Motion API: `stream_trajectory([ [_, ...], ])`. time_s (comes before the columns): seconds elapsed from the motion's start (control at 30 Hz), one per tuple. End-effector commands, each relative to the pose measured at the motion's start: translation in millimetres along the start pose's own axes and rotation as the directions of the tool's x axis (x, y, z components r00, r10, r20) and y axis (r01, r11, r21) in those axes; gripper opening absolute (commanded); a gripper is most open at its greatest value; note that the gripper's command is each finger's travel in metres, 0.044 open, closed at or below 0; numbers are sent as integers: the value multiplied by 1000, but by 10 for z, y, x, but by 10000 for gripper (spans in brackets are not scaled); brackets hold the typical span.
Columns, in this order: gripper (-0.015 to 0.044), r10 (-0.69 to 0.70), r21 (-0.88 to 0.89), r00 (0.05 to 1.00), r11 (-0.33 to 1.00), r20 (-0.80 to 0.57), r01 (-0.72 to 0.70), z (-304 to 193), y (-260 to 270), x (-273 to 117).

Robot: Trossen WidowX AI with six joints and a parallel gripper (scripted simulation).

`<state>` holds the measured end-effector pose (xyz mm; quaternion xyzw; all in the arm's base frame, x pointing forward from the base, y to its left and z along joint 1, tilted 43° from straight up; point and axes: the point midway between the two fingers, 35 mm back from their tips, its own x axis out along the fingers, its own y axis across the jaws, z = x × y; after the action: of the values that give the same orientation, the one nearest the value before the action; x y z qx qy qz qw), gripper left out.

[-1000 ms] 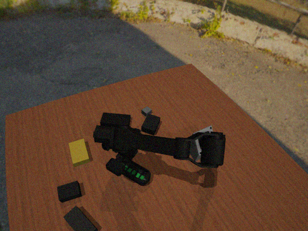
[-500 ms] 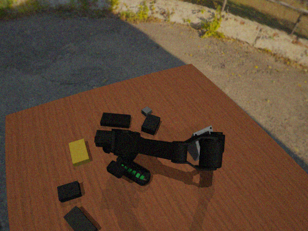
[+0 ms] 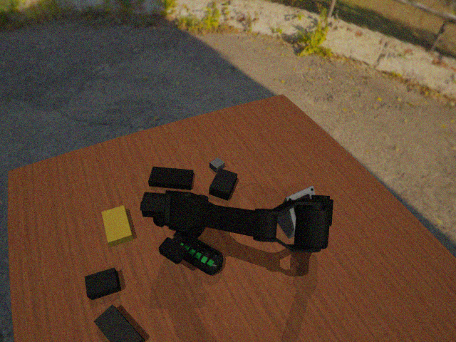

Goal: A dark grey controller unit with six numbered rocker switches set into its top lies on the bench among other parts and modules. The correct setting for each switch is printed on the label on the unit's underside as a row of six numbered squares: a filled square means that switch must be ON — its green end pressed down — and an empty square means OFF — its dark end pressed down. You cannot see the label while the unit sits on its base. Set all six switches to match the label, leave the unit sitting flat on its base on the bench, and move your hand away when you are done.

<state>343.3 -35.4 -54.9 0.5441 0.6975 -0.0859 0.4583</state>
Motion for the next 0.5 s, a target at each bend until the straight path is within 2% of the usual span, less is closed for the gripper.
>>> stream_trajectory([
  [0.0, 0, 4, -3, 1000, 1000, 8, -4, 19, 7, -314],
  [0.07, 0, 5, -2, 1000, 1000, 7, -5, 13, 3, -413],
  [0.47, 0, 6, -3, 1000, 1000, 8, -6, 197, 202, -409],
])
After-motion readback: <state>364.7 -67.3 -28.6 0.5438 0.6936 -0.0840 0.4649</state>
